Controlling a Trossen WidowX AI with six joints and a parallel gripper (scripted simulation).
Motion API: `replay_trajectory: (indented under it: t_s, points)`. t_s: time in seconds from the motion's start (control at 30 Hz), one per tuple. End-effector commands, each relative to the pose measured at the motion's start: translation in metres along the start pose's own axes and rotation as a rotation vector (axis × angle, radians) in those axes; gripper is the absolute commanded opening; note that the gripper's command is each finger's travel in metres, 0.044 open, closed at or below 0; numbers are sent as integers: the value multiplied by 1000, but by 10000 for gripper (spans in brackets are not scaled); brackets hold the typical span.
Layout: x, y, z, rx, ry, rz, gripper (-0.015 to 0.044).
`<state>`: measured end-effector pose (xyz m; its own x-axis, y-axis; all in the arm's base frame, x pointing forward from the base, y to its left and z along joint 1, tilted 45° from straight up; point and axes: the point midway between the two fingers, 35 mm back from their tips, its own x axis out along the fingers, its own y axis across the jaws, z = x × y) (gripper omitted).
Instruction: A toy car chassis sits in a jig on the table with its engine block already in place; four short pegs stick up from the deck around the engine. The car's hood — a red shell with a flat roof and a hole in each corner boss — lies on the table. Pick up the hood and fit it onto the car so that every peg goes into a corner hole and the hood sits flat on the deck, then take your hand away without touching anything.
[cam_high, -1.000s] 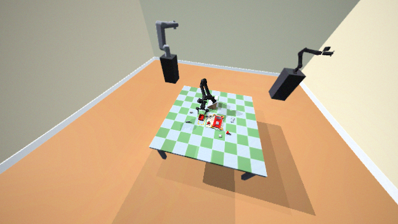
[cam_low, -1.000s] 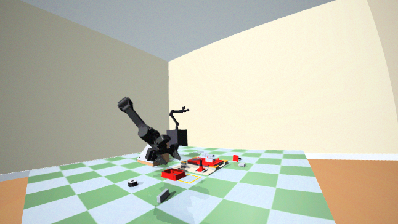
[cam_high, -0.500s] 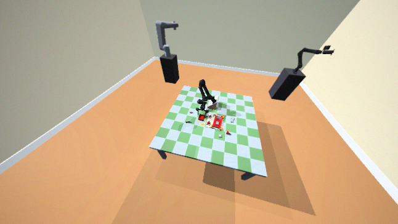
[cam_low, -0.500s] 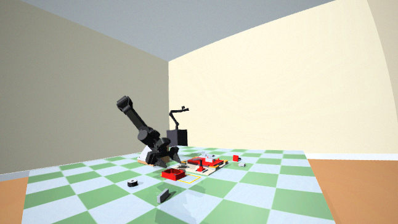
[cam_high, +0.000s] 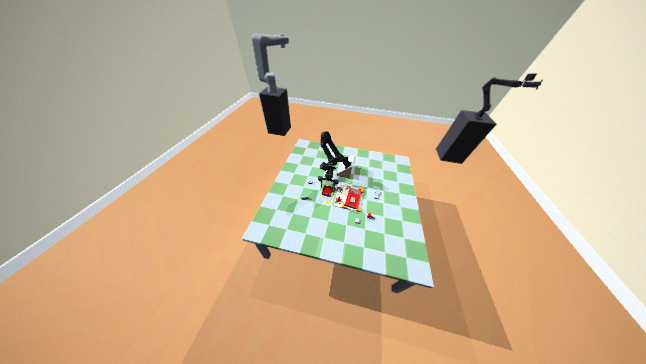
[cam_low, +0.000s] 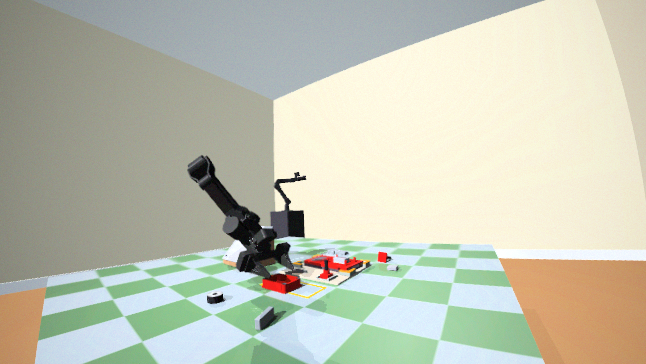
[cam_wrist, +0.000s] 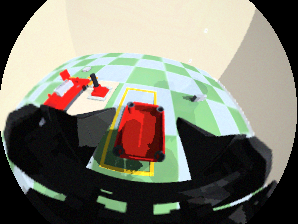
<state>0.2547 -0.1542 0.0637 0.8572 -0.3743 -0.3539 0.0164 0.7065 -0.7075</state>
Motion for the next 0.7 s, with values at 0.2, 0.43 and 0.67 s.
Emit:
replay_trajectory:
  t_s: [0.2, 0.43, 0.67]
  points:
    - [2, 3, -10, -2, -1, 6, 440]
    - [2, 3, -12, -2, -1, 6, 440]
    - [4, 3, -15, -2, -1, 6, 440]
